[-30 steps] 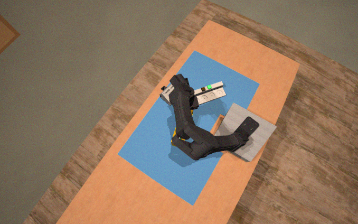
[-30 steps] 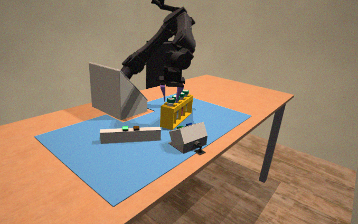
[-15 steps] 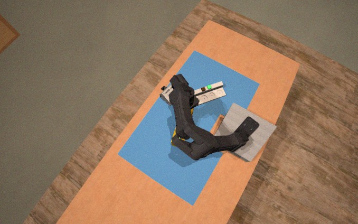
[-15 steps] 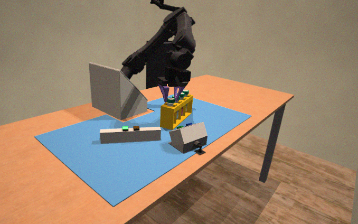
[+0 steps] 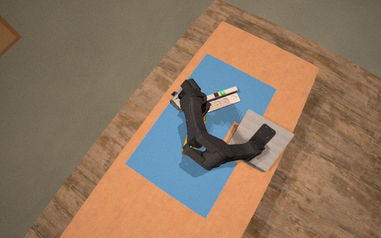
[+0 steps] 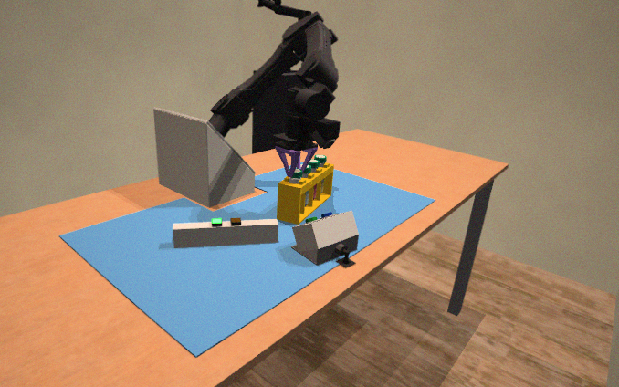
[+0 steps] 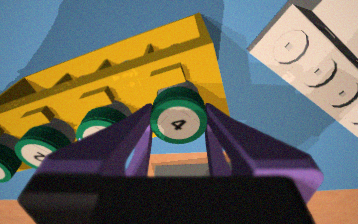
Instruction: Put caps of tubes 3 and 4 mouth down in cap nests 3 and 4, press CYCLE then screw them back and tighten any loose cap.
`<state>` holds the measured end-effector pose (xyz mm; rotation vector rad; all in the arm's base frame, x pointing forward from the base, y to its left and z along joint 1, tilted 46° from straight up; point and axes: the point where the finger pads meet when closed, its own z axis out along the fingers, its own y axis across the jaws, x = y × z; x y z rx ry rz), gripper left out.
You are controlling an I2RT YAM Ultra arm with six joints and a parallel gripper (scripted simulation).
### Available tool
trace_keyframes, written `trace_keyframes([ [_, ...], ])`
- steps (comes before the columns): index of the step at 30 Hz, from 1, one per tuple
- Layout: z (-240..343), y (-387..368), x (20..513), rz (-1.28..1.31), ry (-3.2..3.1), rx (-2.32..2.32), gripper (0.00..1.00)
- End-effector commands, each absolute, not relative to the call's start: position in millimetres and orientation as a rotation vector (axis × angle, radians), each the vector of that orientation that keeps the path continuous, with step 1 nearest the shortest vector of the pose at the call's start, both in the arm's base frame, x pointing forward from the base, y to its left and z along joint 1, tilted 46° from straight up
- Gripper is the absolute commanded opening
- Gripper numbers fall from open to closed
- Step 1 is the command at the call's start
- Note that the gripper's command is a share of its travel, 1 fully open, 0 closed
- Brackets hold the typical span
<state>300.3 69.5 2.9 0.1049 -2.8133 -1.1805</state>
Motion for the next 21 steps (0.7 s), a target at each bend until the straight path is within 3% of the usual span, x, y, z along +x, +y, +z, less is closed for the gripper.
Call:
trace_keyframes([
  [1,5.1,64.8,303.8,-1.187,-2.835,0.123,0.00],
  [12,5.1,64.8,303.8,-1.187,-2.835,0.123,0.00],
  [21,4.8,65.1,303.8,-1.120,-2.726,-0.292,0.00],
])
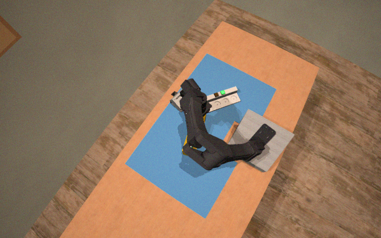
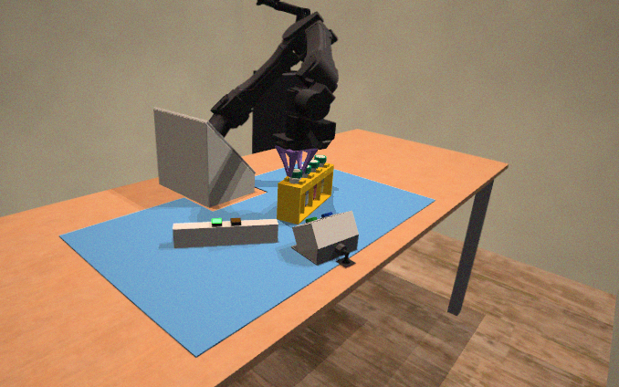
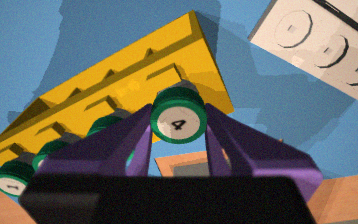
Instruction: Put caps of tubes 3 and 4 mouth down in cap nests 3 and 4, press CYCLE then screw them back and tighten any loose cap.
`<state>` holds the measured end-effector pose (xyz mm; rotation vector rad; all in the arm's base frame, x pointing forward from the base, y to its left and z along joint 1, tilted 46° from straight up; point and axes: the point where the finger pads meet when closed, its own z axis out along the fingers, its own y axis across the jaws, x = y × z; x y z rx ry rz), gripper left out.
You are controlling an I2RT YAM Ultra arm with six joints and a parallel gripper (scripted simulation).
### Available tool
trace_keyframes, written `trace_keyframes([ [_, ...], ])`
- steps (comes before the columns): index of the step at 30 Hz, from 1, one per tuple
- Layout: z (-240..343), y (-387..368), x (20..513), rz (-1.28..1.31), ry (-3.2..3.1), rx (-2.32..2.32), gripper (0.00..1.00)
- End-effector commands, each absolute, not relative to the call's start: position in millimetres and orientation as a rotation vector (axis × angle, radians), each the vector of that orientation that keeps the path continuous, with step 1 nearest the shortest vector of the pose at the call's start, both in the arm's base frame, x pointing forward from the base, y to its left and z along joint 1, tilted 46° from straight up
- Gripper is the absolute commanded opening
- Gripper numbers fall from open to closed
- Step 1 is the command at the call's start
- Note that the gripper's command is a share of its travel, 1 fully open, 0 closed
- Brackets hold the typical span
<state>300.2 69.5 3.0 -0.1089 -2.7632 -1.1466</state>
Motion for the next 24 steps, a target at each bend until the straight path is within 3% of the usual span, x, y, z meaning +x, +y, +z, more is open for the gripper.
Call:
trace_keyframes([
  [1,4.7,65.1,303.8,-1.111,-2.711,-0.336,0.00],
  [16,4.3,65.6,303.7,-0.979,-2.463,-0.871,0.00],
  [23,4.2,65.6,303.7,-0.973,-2.451,-0.893,0.00],
  [24,4.2,65.6,303.7,-0.973,-2.451,-0.893,0.49],
])
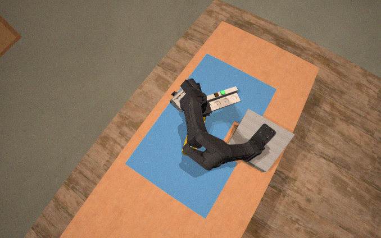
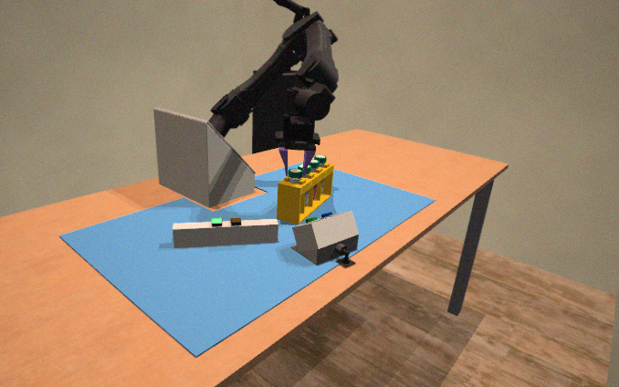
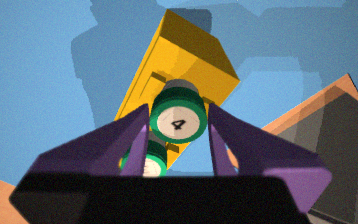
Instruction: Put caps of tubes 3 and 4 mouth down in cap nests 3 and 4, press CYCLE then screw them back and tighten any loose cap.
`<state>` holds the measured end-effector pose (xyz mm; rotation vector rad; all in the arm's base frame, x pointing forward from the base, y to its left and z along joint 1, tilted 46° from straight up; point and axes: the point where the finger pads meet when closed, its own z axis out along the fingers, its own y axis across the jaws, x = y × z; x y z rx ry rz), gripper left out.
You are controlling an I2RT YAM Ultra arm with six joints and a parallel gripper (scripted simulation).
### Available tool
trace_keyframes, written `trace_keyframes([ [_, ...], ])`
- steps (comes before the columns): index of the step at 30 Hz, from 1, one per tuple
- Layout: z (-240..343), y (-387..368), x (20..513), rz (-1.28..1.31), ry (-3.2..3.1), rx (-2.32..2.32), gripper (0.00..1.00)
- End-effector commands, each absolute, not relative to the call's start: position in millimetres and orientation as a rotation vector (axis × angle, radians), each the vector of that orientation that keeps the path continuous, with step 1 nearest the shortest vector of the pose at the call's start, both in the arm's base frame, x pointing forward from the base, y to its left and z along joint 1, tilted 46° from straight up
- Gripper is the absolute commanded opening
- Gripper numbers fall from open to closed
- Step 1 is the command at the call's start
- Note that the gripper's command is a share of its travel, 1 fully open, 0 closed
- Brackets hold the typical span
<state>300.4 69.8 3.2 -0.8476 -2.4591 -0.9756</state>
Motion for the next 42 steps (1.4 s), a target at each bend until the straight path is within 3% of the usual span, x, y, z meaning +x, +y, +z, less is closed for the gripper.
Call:
trace_keyframes([
  [1,4.2,65.6,303.7,-0.973,-2.451,-0.893,0.49],
  [13,4.6,65.3,303.7,-0.986,-2.478,-0.847,0.49],
  [28,5.0,65.0,303.8,-1.157,-2.789,-0.082,0.49],
  [40,5.3,65.4,304.2,-1.187,-2.835,0.123,0.49],
  [41,5.3,65.4,304.2,-1.187,-2.835,0.123,0.00],
  [42,5.3,65.4,304.2,-1.187,-2.835,0.123,0.00],
])
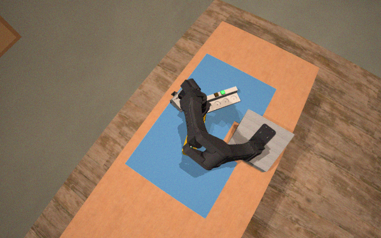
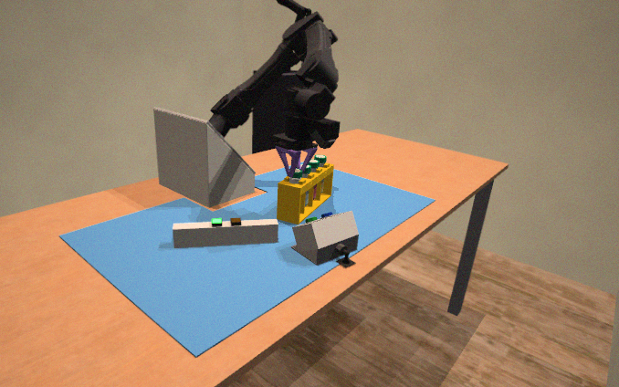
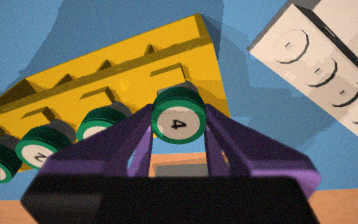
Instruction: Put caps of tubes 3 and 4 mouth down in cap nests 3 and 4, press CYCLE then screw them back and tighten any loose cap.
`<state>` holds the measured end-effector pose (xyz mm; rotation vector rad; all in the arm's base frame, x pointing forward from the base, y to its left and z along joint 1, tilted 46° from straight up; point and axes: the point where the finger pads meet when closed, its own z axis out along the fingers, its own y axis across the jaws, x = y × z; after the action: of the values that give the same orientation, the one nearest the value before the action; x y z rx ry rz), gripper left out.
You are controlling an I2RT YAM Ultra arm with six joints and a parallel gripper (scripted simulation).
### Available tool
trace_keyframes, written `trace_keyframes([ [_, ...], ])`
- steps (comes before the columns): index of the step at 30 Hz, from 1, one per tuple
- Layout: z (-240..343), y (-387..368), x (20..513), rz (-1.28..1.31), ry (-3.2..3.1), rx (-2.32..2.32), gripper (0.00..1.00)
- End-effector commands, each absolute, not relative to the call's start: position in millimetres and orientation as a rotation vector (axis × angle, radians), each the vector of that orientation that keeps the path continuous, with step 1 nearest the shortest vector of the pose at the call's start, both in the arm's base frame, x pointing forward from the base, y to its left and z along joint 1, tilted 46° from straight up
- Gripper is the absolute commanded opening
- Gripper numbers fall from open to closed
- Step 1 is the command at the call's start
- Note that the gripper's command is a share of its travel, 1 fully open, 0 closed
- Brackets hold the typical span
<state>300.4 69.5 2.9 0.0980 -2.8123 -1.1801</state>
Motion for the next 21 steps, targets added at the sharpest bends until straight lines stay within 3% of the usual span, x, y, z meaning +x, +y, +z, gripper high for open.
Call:
trace_keyframes([
  [1,5.3,65.4,304.2,-1.187,-2.835,0.123,0.00],
  [13,5.3,65.4,304.2,-1.187,-2.835,0.123,0.00],
  [21,5.1,65.6,304.2,-1.136,-2.755,-0.202,0.00],
])
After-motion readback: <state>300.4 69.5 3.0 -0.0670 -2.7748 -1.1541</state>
